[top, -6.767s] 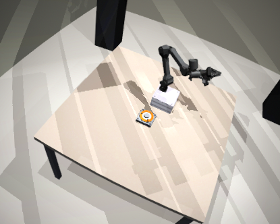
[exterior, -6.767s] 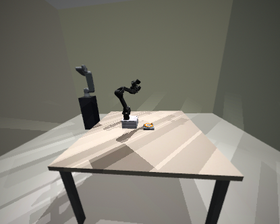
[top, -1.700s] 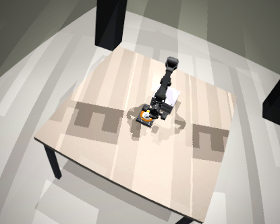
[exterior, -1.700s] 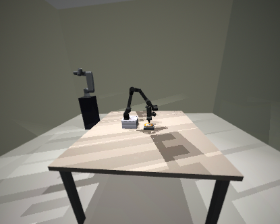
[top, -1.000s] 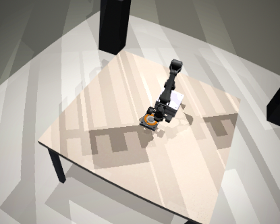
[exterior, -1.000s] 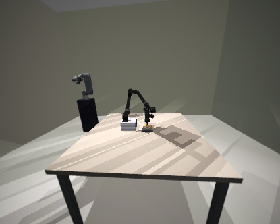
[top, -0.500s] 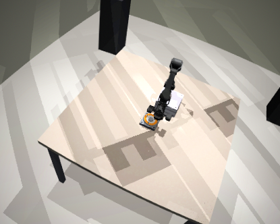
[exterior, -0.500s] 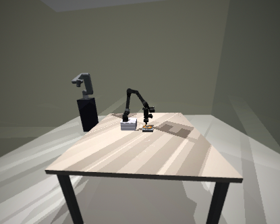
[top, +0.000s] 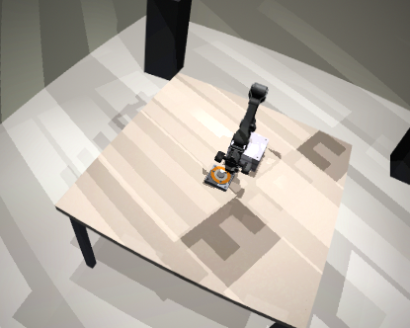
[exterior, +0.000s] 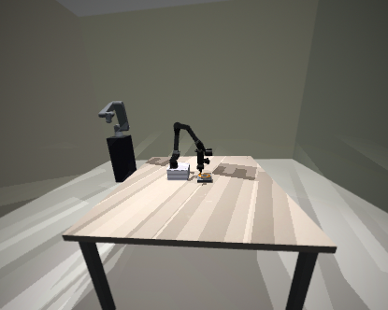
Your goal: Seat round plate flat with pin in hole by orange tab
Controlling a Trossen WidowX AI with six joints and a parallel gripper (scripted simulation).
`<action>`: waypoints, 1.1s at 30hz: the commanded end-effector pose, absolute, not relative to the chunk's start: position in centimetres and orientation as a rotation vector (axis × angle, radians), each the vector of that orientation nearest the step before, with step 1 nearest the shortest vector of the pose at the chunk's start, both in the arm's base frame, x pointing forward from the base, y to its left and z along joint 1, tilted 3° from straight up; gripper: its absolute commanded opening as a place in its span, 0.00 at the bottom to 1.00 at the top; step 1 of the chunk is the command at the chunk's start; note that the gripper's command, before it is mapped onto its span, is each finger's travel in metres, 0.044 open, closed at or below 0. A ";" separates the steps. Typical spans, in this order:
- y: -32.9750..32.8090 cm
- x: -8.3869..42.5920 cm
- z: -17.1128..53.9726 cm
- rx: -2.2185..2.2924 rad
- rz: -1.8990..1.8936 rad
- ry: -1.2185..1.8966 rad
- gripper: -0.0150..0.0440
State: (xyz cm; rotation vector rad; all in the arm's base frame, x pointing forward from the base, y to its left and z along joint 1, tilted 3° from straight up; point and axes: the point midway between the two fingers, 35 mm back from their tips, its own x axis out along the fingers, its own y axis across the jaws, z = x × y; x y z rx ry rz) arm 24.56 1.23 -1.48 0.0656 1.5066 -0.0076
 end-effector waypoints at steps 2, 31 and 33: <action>0.5 23.8 -1.5 0.060 -0.014 1.509 0.25; -1.5 22.7 -1.3 0.058 -0.016 1.510 0.25; -1.5 22.7 -0.8 0.058 -0.016 1.510 0.25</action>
